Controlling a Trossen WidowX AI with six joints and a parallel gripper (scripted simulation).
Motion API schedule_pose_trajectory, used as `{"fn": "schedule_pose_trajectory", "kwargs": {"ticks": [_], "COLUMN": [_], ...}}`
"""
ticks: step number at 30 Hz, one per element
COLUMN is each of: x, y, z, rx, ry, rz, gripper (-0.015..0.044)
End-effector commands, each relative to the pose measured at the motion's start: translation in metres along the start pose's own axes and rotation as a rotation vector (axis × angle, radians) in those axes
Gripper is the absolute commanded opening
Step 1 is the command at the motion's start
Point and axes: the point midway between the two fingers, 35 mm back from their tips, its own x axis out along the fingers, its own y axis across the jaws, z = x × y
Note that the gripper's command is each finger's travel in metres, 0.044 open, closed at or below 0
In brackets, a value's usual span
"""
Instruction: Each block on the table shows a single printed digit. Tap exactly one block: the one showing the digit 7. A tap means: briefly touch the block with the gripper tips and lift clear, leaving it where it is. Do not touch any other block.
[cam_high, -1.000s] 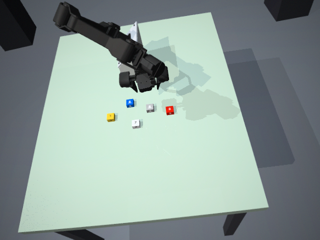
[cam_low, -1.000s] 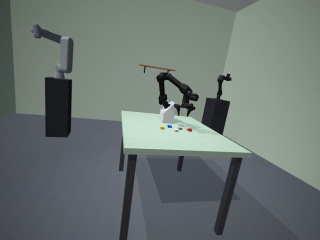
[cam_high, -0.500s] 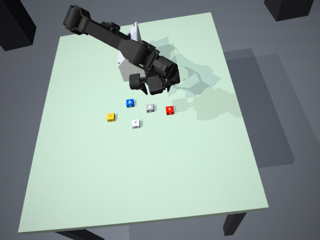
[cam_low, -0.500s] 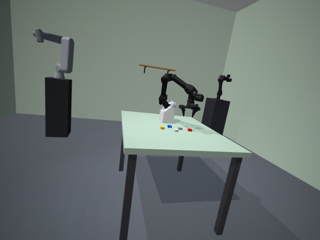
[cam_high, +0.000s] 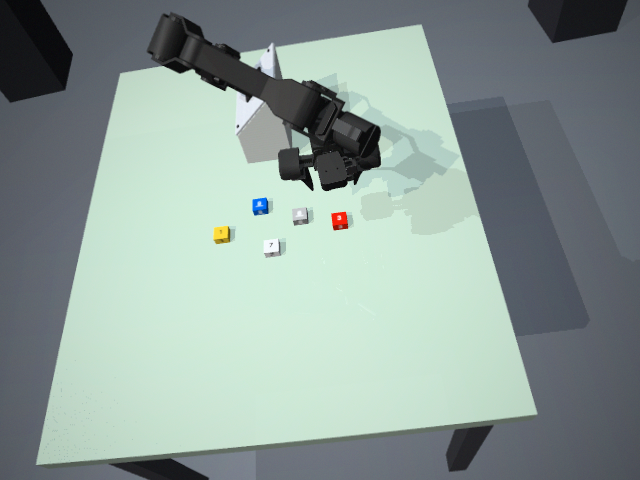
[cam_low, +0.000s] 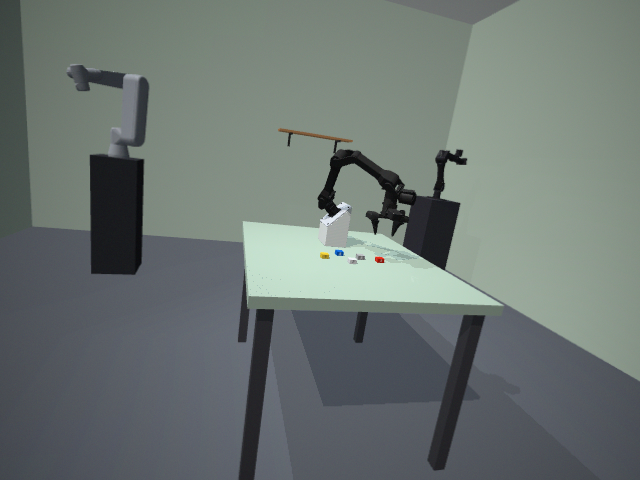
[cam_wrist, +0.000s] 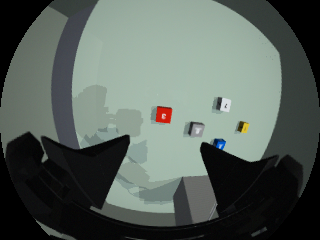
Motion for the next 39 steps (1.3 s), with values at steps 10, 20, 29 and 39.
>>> {"fn": "schedule_pose_trajectory", "kwargs": {"ticks": [10,20,29,39], "x": [-0.002,0.0,0.0,0.0], "y": [-0.005,-0.143,-0.147,-0.147], "z": [0.005,0.047,0.047,0.047], "rx": [0.005,0.005,0.006,0.006], "ry": [-0.001,0.0,-0.001,-0.001], "rz": [0.009,0.0,-0.003,-0.003], "gripper": [0.04,0.04,0.04,0.04]}}
